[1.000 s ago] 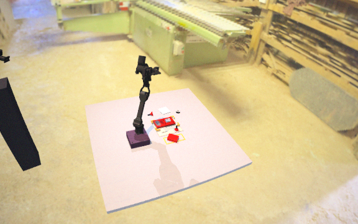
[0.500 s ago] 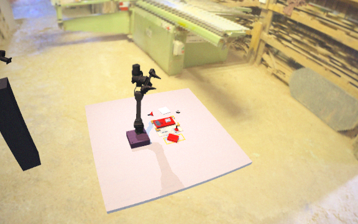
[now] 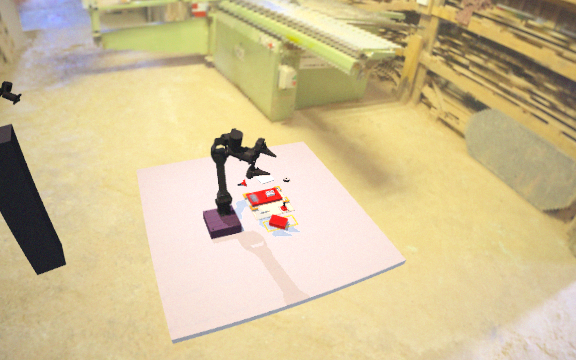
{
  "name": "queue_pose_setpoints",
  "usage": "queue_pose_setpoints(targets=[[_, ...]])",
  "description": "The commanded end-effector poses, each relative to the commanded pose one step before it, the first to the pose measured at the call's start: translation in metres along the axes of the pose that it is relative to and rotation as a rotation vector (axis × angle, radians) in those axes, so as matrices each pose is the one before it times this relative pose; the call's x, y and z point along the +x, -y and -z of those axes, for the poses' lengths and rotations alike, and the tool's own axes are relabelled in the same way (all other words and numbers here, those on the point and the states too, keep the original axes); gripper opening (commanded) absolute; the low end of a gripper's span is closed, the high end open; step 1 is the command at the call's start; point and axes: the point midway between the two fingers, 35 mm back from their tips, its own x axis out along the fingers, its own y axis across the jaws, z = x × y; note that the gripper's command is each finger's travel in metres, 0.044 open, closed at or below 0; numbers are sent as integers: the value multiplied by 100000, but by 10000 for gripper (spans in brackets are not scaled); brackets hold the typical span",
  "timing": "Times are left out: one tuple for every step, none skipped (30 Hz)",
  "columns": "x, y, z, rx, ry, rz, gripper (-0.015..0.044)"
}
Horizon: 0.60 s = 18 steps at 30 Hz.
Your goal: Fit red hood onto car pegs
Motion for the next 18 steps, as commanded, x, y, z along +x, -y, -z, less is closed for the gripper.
queue_pose_setpoints(targets=[[2517,-1594,-731,8196,4002,-5125,440],[650,-496,-49,4374,813,-1661,440],[650,-494,-42,4351,743,-1711,440],[652,-492,-35,4321,672,-1760,440],[657,-493,-30,4277,603,-1815,440],[663,-494,-25,4232,530,-1866,440],[668,-495,-19,4187,453,-1913,440],[863,-640,-21,5316,465,-2523,440],[1179,-877,-23,7095,410,-3524,440],[1212,-899,-5,7086,141,-3685,440],[1222,-904,16,6938,-150,-3752,440],[1229,-909,38,6788,-451,-3791,440],[1235,-914,62,6637,-758,-3800,440],[1238,-918,86,6486,-1069,-3779,440],[1240,-921,113,6335,-1381,-3728,440],[1241,-924,140,6183,-1690,-3646,440],[1239,-926,169,6032,-1993,-3533,440],[1236,-926,200,5881,-2288,-3390,440]])
